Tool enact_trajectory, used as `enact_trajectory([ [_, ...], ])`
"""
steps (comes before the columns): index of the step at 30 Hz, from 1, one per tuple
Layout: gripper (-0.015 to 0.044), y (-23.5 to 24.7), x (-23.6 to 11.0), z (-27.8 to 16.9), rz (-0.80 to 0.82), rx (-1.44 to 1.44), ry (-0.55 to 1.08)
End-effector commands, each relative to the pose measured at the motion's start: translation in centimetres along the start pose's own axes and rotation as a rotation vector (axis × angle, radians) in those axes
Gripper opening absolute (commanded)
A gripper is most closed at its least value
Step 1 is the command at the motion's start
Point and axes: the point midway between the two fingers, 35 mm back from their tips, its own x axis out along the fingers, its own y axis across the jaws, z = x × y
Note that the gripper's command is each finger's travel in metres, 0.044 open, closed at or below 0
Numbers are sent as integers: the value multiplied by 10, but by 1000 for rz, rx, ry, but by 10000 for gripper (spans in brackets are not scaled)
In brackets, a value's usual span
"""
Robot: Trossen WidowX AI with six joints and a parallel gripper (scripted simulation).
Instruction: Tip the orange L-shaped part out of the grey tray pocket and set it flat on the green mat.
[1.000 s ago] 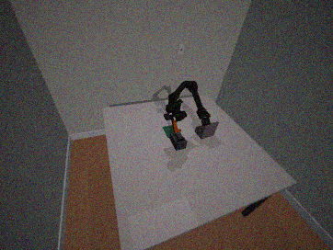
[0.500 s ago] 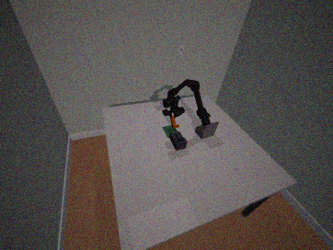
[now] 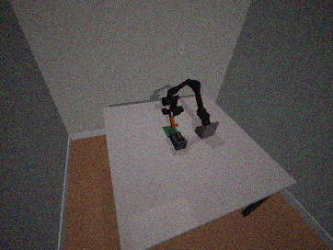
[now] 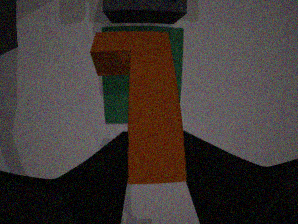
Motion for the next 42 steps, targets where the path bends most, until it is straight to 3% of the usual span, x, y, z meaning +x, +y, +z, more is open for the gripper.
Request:
enact_trajectory([
  [1, 0, 1, 6, 0, 1, -4, 3],
  [42, 0, 2, 70, -1, 0, -4, 6],
])
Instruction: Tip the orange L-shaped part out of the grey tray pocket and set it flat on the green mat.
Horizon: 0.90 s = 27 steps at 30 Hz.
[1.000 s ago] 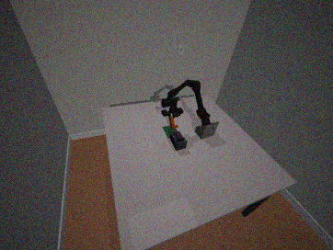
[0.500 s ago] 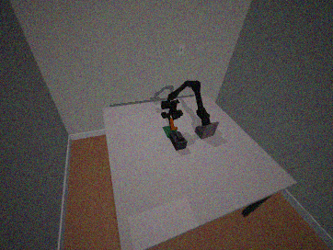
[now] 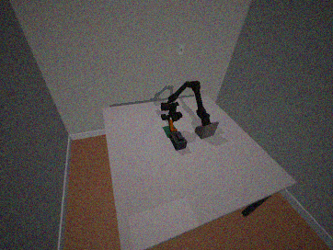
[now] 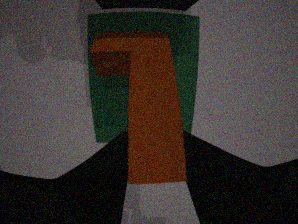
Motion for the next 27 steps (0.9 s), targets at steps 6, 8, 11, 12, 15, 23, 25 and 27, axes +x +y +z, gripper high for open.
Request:
enact_trajectory([
  [6, 0, 2, 11, 2, 4, -8, -3],
  [8, 0, 2, 11, 2, 4, -8, -3],
  [11, 0, 2, 11, 2, 4, -8, -3],
  [12, 0, 2, 11, 2, 4, -8, -3],
  [15, 0, 2, 11, 2, 4, -8, -3],
  [23, 52, 2, 11, 1, 4, -4, 1],
  [25, 105, 2, 11, 1, 4, -4, 1],
  [27, 157, 2, 11, 1, 4, -4, 1],
])
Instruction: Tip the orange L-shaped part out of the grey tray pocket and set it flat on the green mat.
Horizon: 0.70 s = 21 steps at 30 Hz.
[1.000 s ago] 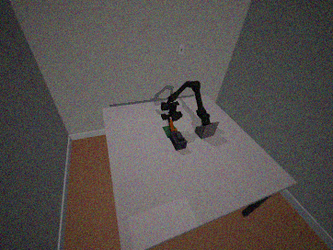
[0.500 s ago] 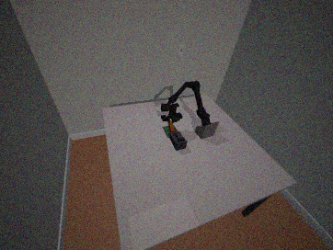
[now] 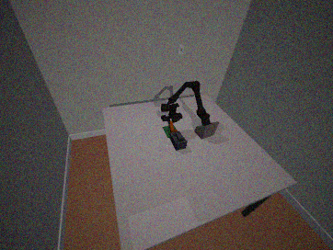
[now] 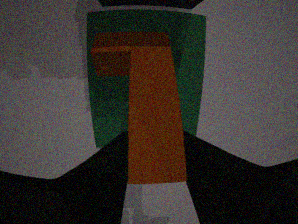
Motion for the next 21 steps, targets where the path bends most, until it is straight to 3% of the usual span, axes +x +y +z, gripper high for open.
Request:
enact_trajectory([
  [1, 184, 0, 0, 0, 0, 0, 0],
  [5, 289, -1, -7, 1, 0, 0, -3],
  [9, 394, -4, -45, 3, 1, -2, -11],
  [13, 400, -1, -86, 1, 2, -5, -8],
  [21, 400, -2, -83, 4, -2, -12, -12],
])
